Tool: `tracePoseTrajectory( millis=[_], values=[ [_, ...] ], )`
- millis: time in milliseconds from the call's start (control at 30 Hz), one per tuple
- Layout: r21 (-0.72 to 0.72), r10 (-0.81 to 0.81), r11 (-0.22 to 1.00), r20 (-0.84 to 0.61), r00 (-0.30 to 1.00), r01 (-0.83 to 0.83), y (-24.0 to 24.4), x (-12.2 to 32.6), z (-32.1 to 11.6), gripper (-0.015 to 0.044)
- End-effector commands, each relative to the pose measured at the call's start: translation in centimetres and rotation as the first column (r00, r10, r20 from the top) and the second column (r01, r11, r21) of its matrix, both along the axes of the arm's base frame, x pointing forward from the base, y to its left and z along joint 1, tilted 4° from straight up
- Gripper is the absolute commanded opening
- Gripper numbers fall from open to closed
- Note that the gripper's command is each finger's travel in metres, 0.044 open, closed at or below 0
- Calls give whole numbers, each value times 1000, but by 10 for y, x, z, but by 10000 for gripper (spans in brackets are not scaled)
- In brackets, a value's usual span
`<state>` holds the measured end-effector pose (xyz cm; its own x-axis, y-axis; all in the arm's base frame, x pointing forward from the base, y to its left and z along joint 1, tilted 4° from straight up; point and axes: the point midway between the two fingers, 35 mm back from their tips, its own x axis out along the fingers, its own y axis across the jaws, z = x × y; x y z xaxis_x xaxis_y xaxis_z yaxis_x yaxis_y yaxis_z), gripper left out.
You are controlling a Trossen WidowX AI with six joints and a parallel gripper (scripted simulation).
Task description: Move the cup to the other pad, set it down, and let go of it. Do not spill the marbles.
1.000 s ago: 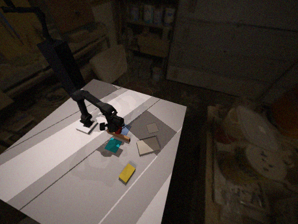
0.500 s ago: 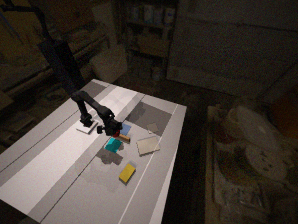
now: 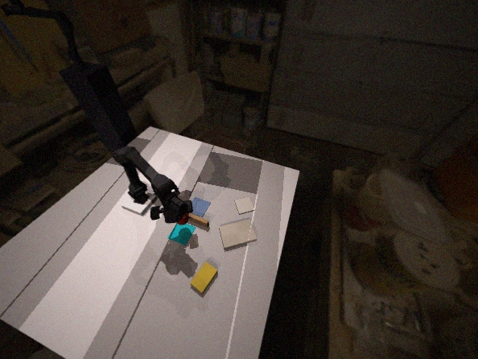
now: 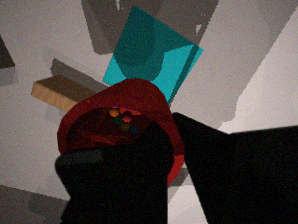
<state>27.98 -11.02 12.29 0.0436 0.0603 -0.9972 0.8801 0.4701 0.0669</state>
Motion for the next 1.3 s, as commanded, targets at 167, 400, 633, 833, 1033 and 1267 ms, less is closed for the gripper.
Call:
tracePoseTrajectory(
  millis=[167,400,633,833,1033,1267],
  values=[
    [1,2,1000,0,1000,-2,-20,-5,-1,0],
    [0,2,1000,-1,1000,-2,-33,-9,-1,0],
    [0,2,1000,0,1000,-2,-32,-8,-7,0],
    [0,2,1000,0,1000,-2,-32,-8,-15,0],
    [0,2,1000,0,1000,-2,-32,-7,-22,0],
    [0,2,1000,0,1000,-2,-32,-7,-31,0]
  ],
)
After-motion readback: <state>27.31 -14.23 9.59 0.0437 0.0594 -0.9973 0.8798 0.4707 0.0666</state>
